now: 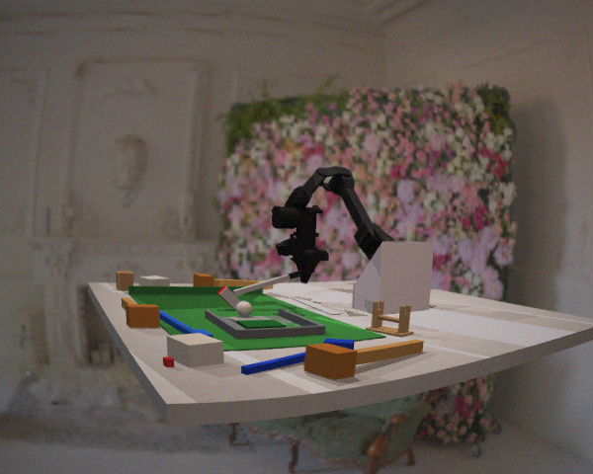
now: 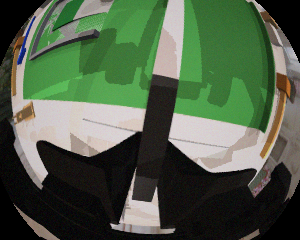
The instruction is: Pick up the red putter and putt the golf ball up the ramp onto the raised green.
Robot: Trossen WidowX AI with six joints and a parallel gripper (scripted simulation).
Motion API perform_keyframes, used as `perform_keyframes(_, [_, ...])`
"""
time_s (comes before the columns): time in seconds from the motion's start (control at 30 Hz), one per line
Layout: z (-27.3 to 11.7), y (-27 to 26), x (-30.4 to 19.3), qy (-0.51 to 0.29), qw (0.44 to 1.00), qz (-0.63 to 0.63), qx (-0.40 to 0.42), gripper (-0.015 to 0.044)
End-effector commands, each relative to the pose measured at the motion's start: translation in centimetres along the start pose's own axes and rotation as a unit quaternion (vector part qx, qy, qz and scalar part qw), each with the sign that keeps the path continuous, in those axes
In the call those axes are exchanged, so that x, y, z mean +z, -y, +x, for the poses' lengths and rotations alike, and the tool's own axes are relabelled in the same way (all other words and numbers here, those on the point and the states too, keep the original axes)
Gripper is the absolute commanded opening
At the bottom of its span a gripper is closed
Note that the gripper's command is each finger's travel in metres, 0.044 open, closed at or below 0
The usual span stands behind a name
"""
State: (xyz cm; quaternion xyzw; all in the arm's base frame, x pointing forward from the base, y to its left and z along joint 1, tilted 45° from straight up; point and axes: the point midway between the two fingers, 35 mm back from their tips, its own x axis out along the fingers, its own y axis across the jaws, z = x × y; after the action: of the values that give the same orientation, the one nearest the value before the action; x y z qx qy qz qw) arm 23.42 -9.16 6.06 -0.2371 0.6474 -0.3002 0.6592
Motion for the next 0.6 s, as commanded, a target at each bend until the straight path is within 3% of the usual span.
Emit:
perform_keyframes(0.0, [-1.1, -0.5, 0.1, 0.002, 1.0, 0.0, -0.002, 0.0])
perform_keyframes(0.3, [-5.7, -0.5, 0.0, 0.002, 1.0, 0.0, -0.002, 0.0])
perform_keyframes(0.57, [-4.9, -0.5, -0.1, -0.001, 1.0, -0.005, -0.004, 0.0])
